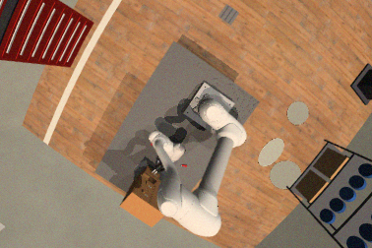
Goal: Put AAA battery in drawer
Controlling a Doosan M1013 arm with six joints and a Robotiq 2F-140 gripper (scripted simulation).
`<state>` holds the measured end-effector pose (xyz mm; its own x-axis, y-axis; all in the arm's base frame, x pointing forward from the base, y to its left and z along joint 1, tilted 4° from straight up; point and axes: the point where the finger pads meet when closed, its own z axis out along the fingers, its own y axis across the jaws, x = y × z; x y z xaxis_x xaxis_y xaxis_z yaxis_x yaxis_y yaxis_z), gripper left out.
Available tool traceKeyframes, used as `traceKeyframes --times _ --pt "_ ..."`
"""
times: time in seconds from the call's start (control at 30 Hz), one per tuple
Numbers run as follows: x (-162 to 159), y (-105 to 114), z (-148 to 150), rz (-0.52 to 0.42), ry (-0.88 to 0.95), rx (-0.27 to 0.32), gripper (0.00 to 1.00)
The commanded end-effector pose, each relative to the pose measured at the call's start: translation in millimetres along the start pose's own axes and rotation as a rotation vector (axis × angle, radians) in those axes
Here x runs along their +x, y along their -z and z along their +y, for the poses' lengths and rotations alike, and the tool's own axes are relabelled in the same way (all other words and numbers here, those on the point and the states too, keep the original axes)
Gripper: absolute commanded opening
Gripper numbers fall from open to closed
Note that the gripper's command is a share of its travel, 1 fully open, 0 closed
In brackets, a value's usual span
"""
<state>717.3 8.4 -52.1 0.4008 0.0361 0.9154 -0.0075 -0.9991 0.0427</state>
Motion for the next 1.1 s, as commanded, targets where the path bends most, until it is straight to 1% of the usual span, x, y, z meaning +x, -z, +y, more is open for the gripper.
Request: traceKeyframes --times 0.0,0.3,1.07 --pt "-1.8 6.6 0.6 0.001 0.005 0.001 0.08" --pt "-4.0 12.6 0.6 0.001 0.005 0.001 0.08" --pt "-4.9 15.1 0.6 0.001 0.005 0.001 0.08"
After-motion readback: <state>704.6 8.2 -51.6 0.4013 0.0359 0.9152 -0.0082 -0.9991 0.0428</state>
